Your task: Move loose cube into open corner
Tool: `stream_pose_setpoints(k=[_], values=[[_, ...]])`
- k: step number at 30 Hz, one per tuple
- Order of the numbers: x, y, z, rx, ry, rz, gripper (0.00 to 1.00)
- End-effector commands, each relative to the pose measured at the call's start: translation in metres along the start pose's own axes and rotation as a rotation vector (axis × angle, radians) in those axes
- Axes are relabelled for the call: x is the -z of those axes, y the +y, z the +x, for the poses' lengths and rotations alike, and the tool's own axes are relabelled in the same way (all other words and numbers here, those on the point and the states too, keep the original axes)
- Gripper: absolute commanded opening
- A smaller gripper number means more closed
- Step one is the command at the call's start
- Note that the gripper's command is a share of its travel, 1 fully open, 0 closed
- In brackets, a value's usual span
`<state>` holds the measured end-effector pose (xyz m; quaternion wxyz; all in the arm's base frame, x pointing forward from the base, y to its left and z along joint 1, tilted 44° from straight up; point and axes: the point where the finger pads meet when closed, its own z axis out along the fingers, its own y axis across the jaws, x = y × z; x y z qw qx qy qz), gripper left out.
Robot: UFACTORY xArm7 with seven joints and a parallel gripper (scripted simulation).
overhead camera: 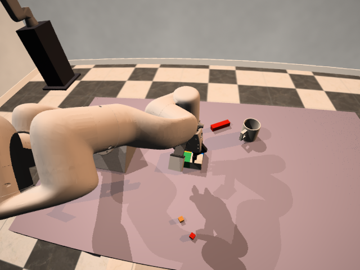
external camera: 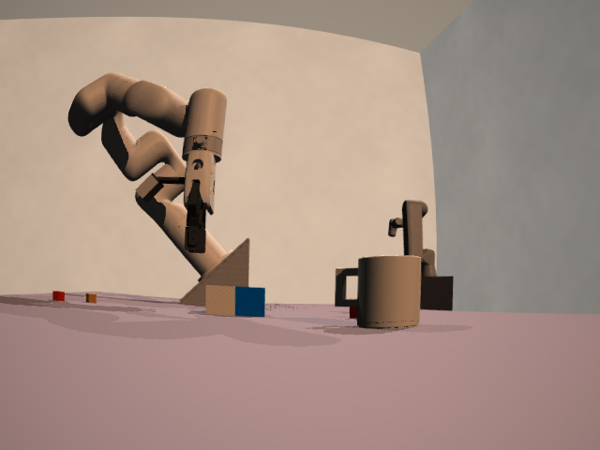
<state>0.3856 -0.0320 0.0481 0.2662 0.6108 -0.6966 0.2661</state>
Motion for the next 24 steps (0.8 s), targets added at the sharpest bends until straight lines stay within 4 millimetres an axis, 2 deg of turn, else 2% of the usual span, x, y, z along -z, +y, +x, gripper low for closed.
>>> stream_pose_setpoints(k=[1, 11, 13, 14, 24], values=[[0.002, 0.004, -0.007, -0.113, -0.003, 0.005, 0.46], [0.003, 0.035, -0.037, -0.627, -0.010, -0.003, 0.46], [0.003, 0.035, -0.037, -0.627, -0.010, -0.003, 0.46], [0.003, 0.039, -0.040, -0.763, -0.009, -0.002, 0.46], [0.002, 0.070, -0.063, -1.216, -0.010, -0.017, 0.46]])
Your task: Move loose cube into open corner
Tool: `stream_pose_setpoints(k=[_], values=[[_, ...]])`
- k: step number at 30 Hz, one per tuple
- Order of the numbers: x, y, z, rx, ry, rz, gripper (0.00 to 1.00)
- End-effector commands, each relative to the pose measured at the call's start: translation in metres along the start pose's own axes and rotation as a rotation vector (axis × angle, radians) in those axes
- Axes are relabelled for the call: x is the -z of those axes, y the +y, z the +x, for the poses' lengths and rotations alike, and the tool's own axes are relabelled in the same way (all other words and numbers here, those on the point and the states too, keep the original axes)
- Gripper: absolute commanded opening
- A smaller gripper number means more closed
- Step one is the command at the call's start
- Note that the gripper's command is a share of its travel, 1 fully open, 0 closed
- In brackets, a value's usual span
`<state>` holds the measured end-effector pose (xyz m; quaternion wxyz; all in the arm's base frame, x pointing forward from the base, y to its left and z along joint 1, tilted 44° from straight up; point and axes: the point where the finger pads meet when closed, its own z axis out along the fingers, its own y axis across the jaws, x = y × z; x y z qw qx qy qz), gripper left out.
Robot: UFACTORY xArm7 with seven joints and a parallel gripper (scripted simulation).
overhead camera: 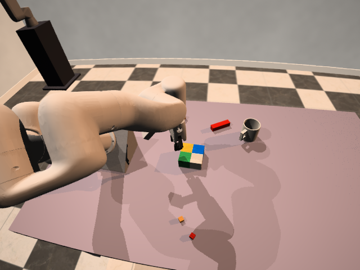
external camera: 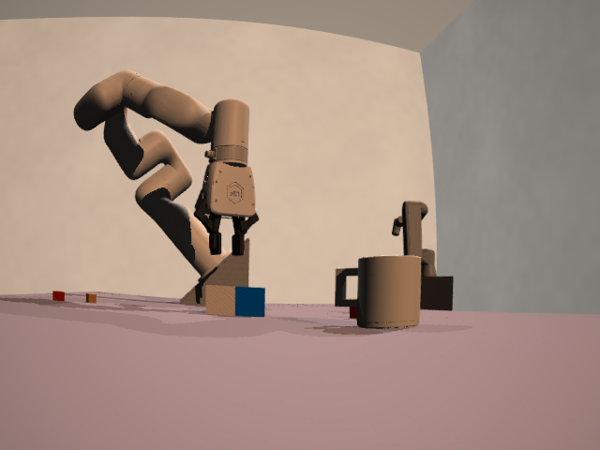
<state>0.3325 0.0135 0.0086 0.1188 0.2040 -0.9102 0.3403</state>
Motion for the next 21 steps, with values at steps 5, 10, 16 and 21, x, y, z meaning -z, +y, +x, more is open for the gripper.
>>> stream_pose_setpoints(k=[5, 10, 16, 21], values=[[0.0001, 0.0187, 0.0059, -0.419, -0.022, 0.032, 0.46], [-0.0001, 0.0202, 0.0066, -0.535, -0.028, 0.043, 0.46], [-0.0001, 0.0202, 0.0066, -0.535, -0.028, 0.043, 0.46], [-0.0006, 0.0201, 0.0066, -0.535, -0.028, 0.043, 0.46]])
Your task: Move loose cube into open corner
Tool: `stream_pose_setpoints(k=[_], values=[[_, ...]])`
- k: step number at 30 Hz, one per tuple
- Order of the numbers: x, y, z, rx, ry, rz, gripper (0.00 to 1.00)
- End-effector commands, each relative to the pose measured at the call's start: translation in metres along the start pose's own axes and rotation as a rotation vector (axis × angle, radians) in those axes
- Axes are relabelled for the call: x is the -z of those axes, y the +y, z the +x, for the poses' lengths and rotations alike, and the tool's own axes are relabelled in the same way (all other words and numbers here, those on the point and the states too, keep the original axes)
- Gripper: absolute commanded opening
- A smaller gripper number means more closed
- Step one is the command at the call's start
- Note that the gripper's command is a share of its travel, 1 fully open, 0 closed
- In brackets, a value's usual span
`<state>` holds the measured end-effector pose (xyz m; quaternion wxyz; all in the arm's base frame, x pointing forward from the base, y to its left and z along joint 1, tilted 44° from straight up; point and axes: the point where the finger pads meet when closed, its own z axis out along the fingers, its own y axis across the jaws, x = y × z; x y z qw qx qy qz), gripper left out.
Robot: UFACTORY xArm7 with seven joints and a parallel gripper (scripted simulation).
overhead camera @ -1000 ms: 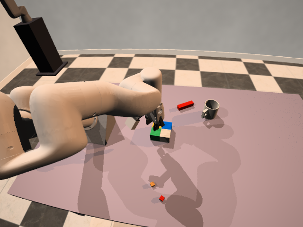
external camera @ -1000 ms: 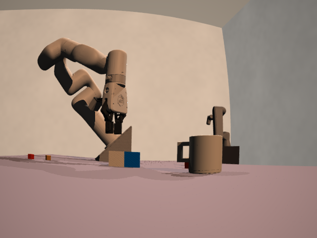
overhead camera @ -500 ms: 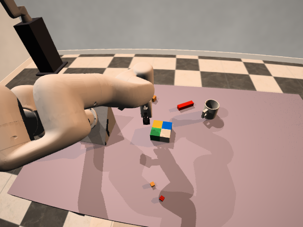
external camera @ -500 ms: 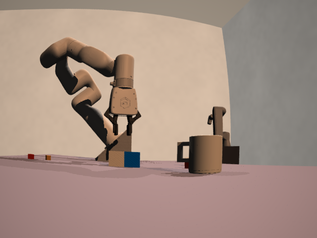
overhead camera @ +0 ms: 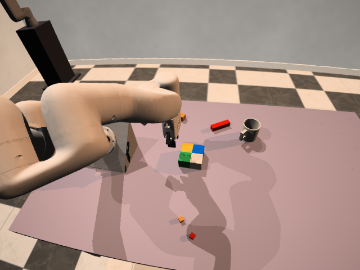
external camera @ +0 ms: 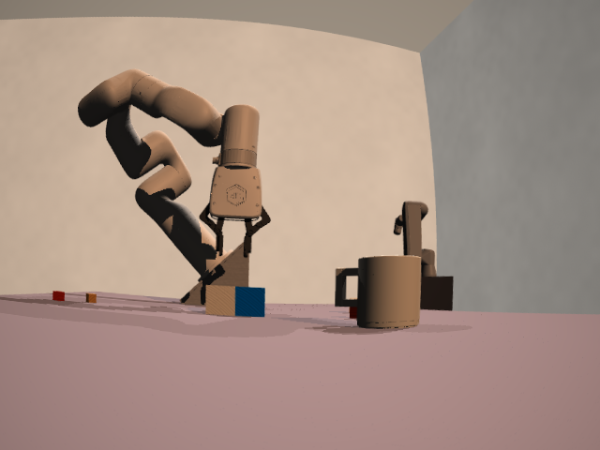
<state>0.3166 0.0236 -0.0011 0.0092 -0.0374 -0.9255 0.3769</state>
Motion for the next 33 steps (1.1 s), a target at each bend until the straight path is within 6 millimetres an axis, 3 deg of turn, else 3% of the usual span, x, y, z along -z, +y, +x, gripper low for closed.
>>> stream_pose_setpoints(k=[1, 19, 33], values=[[0.001, 0.001, -0.001, 0.000, -0.004, -0.002, 0.46], [-0.021, 0.001, -0.001, 0.000, -0.004, -0.002, 0.46], [-0.062, 0.002, -0.001, 0.000, -0.004, -0.002, 0.46]])
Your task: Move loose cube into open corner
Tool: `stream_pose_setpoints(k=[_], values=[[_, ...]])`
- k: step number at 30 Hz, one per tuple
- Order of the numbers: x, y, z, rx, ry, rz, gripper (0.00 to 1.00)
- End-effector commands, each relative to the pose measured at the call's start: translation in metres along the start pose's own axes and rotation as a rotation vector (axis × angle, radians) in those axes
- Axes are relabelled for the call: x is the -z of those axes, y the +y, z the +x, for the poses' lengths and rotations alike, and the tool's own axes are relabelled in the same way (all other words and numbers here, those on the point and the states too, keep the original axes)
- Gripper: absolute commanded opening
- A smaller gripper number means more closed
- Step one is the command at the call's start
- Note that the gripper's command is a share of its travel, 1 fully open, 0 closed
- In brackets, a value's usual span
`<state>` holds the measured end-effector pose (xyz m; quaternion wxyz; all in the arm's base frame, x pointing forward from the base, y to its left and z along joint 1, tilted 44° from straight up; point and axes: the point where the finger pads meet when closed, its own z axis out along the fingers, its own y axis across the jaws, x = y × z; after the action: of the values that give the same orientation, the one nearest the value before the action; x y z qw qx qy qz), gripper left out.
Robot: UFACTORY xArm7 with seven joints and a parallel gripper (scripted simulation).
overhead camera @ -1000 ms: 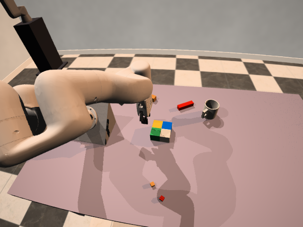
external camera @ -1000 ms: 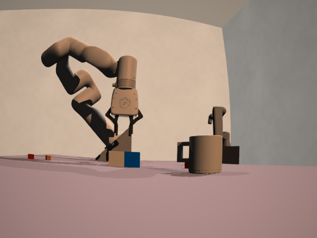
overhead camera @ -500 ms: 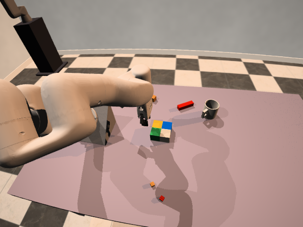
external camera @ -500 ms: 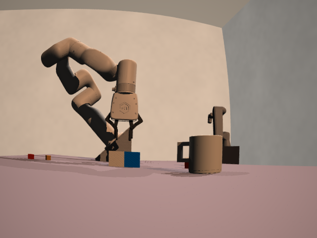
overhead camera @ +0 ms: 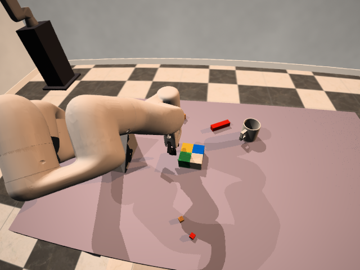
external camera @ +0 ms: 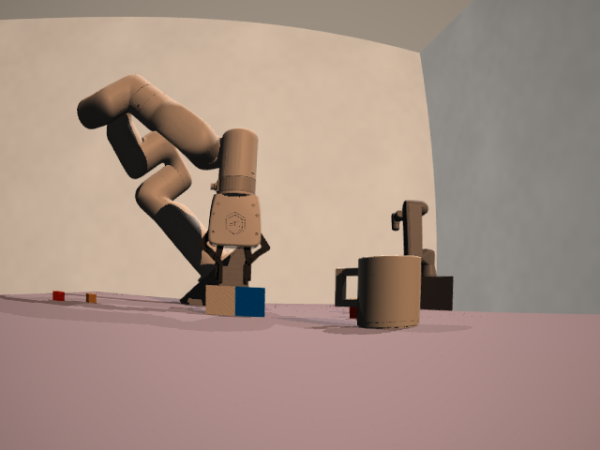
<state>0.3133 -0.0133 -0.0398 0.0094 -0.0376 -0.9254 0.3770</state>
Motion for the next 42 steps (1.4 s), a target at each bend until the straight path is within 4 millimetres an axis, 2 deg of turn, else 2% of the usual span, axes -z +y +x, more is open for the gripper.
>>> stream_pose_setpoints(k=[1, 18, 42], values=[[-0.011, 0.001, -0.002, 0.000, -0.005, -0.002, 0.46], [-0.041, 0.002, -0.001, 0.000, -0.005, -0.002, 0.46], [-0.044, 0.002, -0.001, 0.000, -0.005, -0.002, 0.46]])
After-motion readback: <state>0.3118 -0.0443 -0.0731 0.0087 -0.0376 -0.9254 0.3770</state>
